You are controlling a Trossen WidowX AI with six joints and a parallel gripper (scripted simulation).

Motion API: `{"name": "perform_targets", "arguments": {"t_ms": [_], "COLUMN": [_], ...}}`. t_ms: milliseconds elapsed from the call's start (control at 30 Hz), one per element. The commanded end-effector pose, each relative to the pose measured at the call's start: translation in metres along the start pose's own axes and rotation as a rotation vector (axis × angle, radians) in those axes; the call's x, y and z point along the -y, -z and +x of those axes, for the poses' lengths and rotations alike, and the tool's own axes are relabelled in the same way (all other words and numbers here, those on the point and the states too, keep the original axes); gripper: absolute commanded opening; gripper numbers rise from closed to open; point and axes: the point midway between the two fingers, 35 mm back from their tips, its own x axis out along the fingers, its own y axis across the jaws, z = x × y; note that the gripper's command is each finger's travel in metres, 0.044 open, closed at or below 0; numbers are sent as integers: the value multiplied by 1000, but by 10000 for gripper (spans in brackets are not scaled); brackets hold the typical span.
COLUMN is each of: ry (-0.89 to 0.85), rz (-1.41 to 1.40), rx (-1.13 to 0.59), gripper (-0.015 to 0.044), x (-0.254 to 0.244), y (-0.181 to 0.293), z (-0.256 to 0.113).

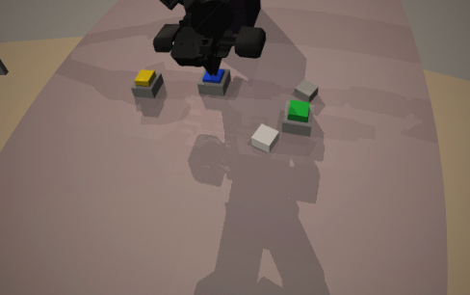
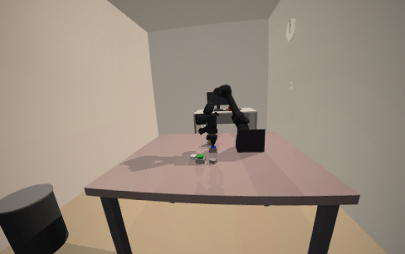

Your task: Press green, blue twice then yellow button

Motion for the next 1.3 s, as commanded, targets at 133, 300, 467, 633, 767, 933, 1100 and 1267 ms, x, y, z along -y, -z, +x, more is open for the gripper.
{"name": "perform_targets", "arguments": {"t_ms": [133, 300, 467, 633, 767, 933, 1100, 1267], "ry": [5, 3, 4, 3, 3, 4, 5, 5], "rz": [-4, -3, -4, -4, -4, -4, -4, -4], "rx": [1, 1, 1, 1, 1, 1, 1, 1], "gripper": [20, 20, 20, 20, 20, 20, 20, 20], "x": [1, 0, 0, 0, 0, 0, 1, 1], "y": [0, 0, 0, -1, -1, -1, 0, 0], "z": [1, -30, -32, -25, -19, -11, -3, 1]}}
